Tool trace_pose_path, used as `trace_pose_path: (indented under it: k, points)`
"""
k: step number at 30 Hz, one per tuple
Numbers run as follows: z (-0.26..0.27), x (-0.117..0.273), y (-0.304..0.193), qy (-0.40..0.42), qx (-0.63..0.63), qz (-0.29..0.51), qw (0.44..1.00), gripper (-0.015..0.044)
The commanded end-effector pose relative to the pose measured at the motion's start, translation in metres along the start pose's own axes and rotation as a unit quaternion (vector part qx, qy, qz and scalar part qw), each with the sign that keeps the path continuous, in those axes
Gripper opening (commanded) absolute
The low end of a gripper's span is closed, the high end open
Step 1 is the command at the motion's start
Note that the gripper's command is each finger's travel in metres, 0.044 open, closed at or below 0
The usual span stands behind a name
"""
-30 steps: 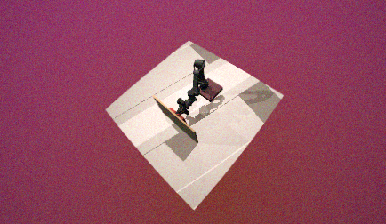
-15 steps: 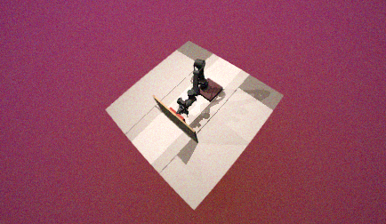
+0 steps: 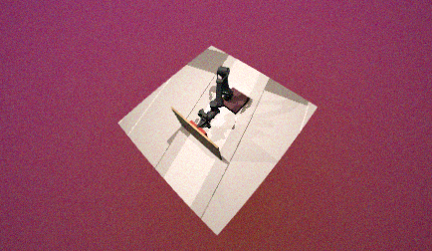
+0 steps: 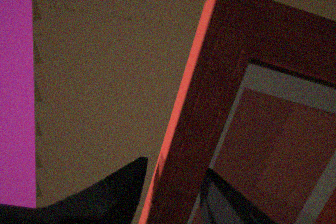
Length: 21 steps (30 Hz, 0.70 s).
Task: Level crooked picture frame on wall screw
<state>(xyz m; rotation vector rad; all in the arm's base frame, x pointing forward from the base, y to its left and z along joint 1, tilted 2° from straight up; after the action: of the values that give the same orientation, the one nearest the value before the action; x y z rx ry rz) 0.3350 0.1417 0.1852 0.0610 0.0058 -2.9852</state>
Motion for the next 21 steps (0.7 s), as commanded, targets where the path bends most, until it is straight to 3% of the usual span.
trace_pose_path:
  k: [1,2,7,16,21]
  points:
    - [0.000,0.000,0.000,0.000,-0.002,0.000,1.000,0.0236]
    - [0.000,0.000,0.000,0.000,-0.002,0.000,1.000,0.0260]
    - [0.001,0.007,-0.001,-0.001,-0.017,0.000,1.000,0.0260]
    - [-0.006,0.098,-0.002,-0.006,-0.218,-0.002,0.976,0.0260]
    - [-0.002,0.096,-0.006,-0.005,-0.203,0.001,0.979,0.0260]
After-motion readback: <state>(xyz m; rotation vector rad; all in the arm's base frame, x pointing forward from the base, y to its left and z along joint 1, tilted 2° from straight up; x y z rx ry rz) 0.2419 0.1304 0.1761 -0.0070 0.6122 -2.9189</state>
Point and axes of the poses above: the point midway between the two fingers, 35 mm back from their tips, its own x axis back along the fingers, its own z axis across the jaws, y = z × x, the point moved 3 cm from there along x, back along the fingers, and after that the axes turned 1 degree about -x, right-handed, at the moved point
